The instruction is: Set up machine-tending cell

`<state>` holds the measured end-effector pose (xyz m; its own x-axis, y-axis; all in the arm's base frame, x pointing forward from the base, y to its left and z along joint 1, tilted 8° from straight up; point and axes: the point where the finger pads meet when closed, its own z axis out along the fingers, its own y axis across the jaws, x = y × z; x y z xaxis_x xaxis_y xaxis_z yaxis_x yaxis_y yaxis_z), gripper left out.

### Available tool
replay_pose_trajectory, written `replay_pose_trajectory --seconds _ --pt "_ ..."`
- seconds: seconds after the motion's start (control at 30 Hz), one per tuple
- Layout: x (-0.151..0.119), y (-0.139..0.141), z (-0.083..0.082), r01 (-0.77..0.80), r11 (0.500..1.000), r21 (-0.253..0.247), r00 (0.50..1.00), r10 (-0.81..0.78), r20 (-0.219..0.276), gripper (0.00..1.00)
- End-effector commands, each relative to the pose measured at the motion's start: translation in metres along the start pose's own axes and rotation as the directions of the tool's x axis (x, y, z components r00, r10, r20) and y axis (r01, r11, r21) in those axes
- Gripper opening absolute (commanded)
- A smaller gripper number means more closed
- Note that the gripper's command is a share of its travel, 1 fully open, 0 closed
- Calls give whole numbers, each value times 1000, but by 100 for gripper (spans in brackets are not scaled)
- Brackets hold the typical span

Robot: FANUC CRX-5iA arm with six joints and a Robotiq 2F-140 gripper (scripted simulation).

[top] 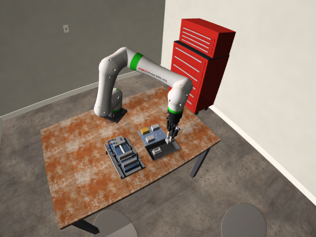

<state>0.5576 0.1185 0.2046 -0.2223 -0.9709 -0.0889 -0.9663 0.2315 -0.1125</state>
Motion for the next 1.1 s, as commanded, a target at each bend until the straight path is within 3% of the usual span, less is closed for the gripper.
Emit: replay_pose_trajectory --seconds 0.0,1.07 --pt "0 0 2 0 1000 1 1000 0 0 0" --pt "0 0 57 0 1000 1 1000 0 0 0"
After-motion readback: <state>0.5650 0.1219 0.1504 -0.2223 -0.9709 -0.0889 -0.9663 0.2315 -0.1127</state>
